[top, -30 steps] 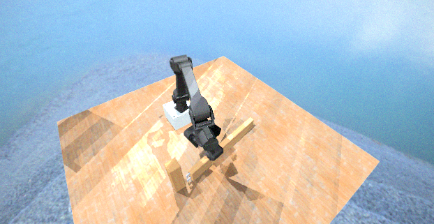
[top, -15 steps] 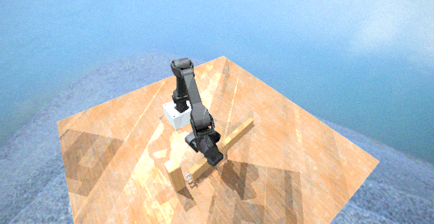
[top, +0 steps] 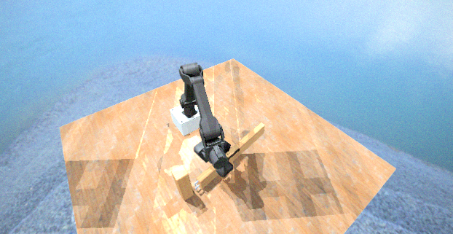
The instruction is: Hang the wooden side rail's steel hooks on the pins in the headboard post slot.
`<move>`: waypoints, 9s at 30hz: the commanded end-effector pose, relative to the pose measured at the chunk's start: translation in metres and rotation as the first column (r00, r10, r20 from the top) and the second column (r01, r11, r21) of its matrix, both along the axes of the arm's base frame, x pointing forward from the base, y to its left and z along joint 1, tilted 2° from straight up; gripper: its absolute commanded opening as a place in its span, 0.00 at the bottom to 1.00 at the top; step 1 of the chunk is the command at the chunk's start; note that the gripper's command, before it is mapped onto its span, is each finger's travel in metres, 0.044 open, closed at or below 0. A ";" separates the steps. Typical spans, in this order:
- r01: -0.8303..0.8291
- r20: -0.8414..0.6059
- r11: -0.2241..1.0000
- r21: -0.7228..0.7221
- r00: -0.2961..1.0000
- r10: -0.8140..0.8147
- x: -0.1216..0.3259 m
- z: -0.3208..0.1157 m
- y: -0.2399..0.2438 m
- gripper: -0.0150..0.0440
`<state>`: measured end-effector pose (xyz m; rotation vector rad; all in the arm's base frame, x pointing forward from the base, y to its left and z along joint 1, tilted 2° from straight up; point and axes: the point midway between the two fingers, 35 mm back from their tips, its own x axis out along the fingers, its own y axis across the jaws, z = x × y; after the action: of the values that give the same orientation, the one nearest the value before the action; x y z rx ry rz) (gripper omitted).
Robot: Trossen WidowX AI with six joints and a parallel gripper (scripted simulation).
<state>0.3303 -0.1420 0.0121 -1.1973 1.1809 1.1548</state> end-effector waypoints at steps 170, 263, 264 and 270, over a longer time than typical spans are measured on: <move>0.162 -0.012 0.987 0.014 0.987 -0.162 -0.003 -0.029 0.003 0.25; 0.162 -0.011 0.987 0.014 0.987 -0.162 -0.003 -0.014 0.003 0.25; 0.162 -0.011 0.987 0.014 0.987 -0.162 -0.003 -0.014 0.003 0.25; 0.162 -0.011 0.987 0.014 0.987 -0.162 -0.003 -0.013 0.003 0.25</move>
<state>0.3220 -0.1370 -0.0087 -1.0475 1.2673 1.0644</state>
